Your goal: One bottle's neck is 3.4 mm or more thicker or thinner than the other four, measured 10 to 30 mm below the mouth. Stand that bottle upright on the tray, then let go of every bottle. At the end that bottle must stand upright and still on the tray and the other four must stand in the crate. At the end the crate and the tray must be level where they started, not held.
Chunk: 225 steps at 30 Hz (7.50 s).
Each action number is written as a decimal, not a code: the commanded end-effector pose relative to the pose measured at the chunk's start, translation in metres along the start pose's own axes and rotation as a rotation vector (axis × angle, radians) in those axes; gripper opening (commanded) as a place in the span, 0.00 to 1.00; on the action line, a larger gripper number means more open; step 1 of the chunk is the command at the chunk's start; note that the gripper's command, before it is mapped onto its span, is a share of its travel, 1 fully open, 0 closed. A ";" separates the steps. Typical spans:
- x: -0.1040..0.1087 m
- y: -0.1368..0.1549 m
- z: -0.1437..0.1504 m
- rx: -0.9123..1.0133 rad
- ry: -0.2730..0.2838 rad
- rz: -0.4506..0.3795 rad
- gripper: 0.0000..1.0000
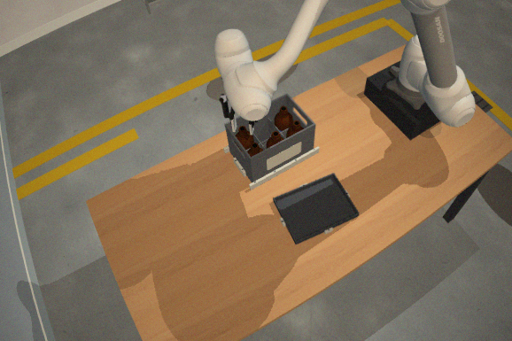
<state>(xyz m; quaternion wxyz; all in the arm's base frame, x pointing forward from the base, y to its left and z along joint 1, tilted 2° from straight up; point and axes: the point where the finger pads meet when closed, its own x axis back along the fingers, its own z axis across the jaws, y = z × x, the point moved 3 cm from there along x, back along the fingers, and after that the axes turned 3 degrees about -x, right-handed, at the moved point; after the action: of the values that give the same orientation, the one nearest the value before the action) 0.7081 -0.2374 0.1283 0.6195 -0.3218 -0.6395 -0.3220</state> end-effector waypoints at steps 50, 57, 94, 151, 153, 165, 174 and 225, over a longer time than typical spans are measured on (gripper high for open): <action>0.078 -0.001 -0.002 0.004 -0.002 -0.002 0.00; 0.078 -0.001 -0.002 0.004 -0.002 -0.002 0.00; 0.078 0.045 0.044 0.004 -0.002 -0.002 0.00; 0.076 0.063 0.064 0.004 -0.002 -0.002 0.38; 0.074 0.063 0.064 0.004 -0.002 -0.002 0.38; 0.062 0.063 0.064 0.004 -0.002 -0.002 0.38; 0.053 0.063 0.064 0.004 -0.002 -0.002 0.38; 0.034 0.063 0.064 0.004 -0.002 -0.002 0.38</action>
<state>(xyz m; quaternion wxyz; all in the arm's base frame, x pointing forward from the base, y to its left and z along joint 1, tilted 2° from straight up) 0.7217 -0.1504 0.1642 0.6190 -0.3179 -0.6424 -0.3211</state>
